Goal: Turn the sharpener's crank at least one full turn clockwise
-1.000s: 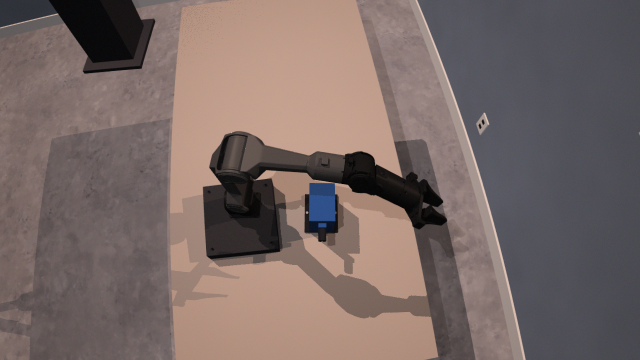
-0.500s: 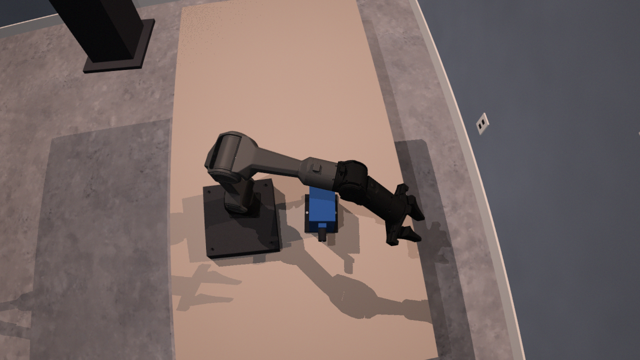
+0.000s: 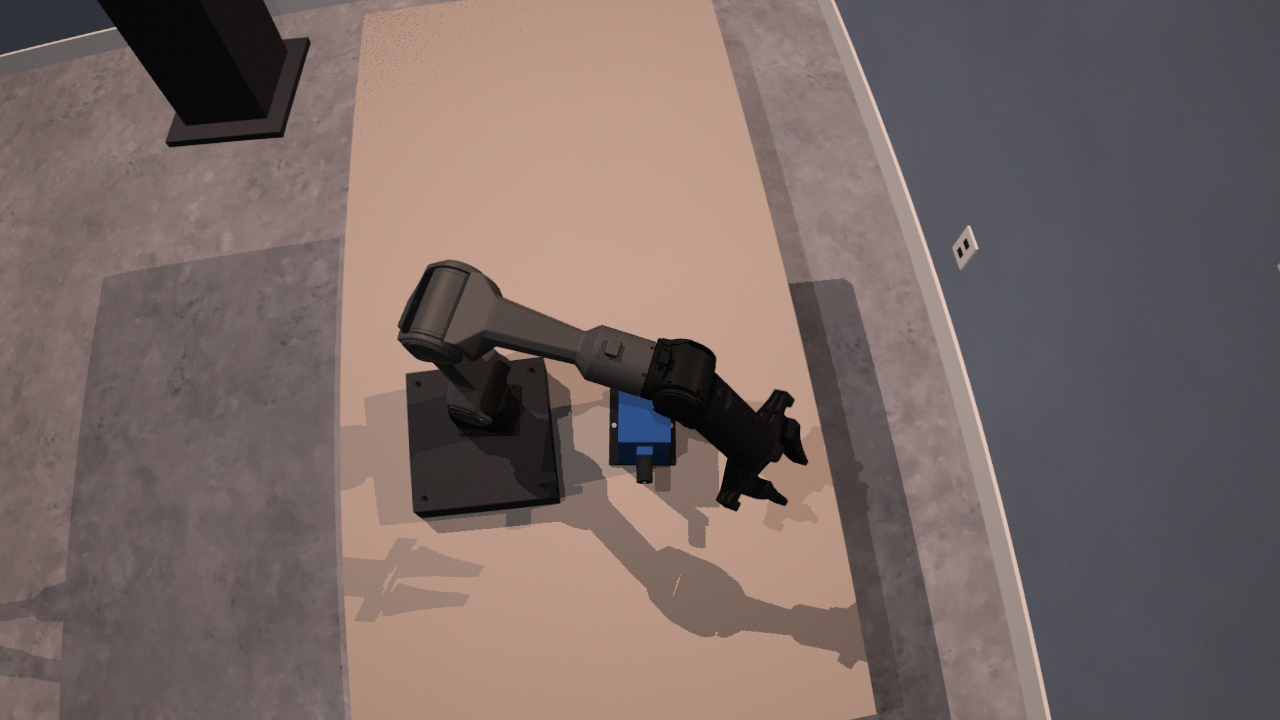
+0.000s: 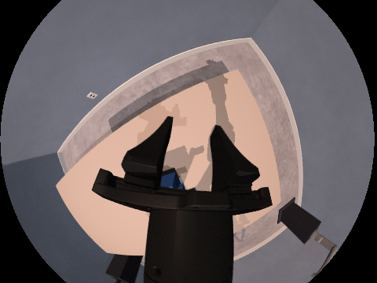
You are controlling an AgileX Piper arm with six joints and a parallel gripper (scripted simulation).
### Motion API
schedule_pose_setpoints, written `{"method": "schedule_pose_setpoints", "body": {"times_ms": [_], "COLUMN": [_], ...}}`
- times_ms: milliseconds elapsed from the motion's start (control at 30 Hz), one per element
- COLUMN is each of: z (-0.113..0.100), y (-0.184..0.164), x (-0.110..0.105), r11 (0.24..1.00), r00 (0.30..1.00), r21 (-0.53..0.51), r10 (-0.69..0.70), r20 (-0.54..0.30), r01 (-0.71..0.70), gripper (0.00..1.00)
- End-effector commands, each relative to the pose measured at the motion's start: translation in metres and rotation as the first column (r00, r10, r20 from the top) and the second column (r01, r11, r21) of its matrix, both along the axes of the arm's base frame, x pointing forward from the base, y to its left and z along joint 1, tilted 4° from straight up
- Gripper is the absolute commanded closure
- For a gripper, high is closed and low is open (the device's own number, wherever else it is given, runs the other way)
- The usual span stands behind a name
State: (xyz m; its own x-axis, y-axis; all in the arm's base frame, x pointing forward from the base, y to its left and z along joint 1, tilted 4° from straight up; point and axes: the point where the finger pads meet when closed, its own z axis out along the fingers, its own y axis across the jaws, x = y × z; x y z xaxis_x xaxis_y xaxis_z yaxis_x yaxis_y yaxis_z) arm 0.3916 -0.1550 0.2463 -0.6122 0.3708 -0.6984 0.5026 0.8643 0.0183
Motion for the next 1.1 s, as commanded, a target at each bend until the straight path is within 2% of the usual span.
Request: {"method": "schedule_pose_setpoints", "body": {"times_ms": [0, 267, 367, 533, 833, 933, 1067], "z": [-0.003, -0.023, -0.026, -0.038, -0.057, -0.059, -0.067], "y": [-0.001, -0.005, -0.005, -0.004, 0.003, 0.004, 0.009], "x": [-0.007, -0.042, -0.046, -0.068, -0.108, -0.112, -0.13], "r11": [0.999, 0.959, 0.954, 0.9, 0.746, 0.736, 0.642], "r00": [1.0, 0.976, 0.973, 0.94, 0.84, 0.833, 0.77], "r21": [0.028, 0.183, 0.193, 0.272, 0.387, 0.392, 0.427], "r10": [-0.031, -0.207, -0.219, -0.318, -0.483, -0.491, -0.554], "r20": [-0.005, -0.07, -0.076, -0.128, -0.246, -0.254, -0.317], "r01": [0.031, 0.217, 0.229, 0.341, 0.542, 0.553, 0.637], "gripper": [0.31, 0.31, 0.31, 0.31, 0.31, 0.31, 0.31]}}
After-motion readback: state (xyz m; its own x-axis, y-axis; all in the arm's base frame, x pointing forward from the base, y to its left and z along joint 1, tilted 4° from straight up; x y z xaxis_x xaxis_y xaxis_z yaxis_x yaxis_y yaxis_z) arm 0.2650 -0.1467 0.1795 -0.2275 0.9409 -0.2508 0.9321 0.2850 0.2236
